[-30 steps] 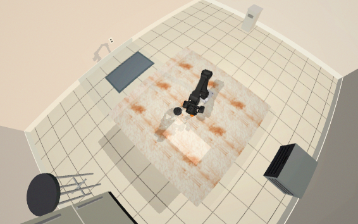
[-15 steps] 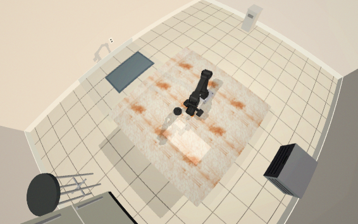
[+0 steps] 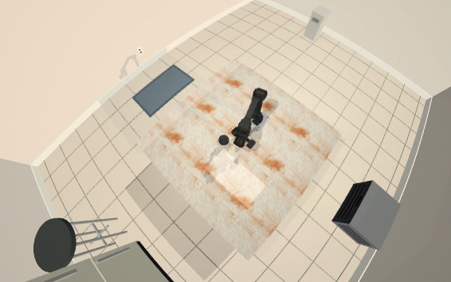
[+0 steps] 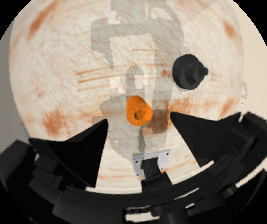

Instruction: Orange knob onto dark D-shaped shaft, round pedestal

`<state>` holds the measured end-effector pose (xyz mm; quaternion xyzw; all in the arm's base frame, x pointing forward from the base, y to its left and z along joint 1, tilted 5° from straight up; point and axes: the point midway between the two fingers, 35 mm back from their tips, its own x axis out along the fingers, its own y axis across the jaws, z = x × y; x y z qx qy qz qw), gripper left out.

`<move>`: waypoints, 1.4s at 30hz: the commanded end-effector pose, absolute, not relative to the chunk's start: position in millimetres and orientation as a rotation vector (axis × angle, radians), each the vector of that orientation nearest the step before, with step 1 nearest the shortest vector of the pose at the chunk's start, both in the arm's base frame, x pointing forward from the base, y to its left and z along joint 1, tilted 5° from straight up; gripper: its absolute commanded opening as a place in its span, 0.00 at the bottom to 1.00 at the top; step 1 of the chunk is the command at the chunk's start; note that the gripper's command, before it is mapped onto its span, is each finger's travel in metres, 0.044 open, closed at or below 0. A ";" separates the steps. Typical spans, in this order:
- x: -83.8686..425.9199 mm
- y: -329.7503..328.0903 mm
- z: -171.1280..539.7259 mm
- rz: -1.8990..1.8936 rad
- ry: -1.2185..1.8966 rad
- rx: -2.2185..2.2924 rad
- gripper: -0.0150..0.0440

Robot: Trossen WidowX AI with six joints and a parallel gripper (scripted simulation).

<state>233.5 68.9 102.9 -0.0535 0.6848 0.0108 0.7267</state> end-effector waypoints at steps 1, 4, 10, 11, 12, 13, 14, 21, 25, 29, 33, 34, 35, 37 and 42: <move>233.3 67.4 95.1 0.021 1.515 -0.127 1.00; 234.0 67.3 90.3 0.021 1.515 -0.127 1.00; 235.2 66.8 80.5 0.021 1.515 -0.127 1.00; 235.3 66.8 78.9 0.021 1.515 -0.127 1.00; 235.4 66.7 77.3 0.021 1.515 -0.127 1.00; 235.6 66.6 75.7 0.021 1.515 -0.127 1.00; 235.7 66.5 74.1 0.021 1.515 -0.127 1.00; 236.2 65.7 62.9 0.021 1.515 -0.127 1.00; 236.3 65.2 56.5 0.021 1.515 -0.127 1.00; 236.2 64.6 50.2 0.021 1.515 -0.127 1.00; 235.9 63.9 43.9 0.021 1.515 -0.127 1.00; 235.8 63.8 42.4 0.021 1.515 -0.127 1.00; 235.7 63.6 40.8 0.021 1.515 -0.127 1.00; 235.4 63.3 38.0 0.021 1.516 -0.127 1.00; 235.3 63.1 37.1 0.021 1.516 -0.127 0.87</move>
